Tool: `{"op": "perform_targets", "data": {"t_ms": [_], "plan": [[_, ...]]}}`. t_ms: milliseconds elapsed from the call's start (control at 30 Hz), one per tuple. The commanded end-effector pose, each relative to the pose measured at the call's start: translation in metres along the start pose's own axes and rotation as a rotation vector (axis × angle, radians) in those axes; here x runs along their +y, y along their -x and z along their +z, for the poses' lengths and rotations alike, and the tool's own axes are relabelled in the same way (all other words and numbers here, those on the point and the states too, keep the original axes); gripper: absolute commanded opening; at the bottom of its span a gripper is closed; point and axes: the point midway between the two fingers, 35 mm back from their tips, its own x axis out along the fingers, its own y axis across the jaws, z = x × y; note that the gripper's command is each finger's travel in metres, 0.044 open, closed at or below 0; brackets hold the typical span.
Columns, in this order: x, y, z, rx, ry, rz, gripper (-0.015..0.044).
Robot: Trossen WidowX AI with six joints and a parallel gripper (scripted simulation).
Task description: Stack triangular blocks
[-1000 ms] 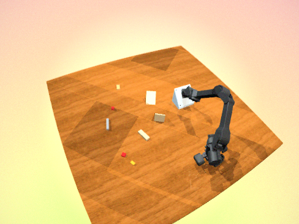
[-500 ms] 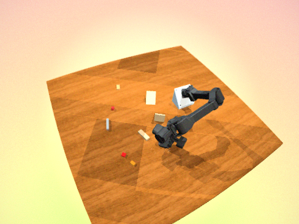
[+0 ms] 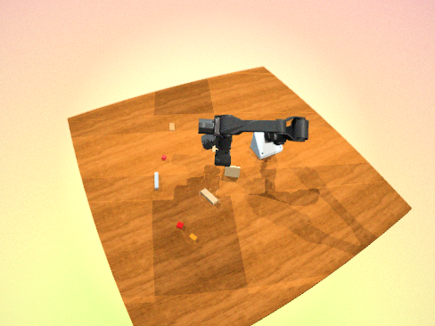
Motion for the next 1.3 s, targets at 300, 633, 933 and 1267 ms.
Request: {"op": "perform_targets", "data": {"t_ms": [300,633,933,1267], "plan": [[-0.008,-0.011,-0.001,0.01,-0.064,0.016,0.0],[-0.008,-0.027,-0.001,0.01,-0.065,0.015,0.0],[-0.008,-0.042,-0.001,0.01,-0.064,0.016,0.0],[-0.007,-0.058,-0.003,0.012,-0.064,0.019,0.0]]}}
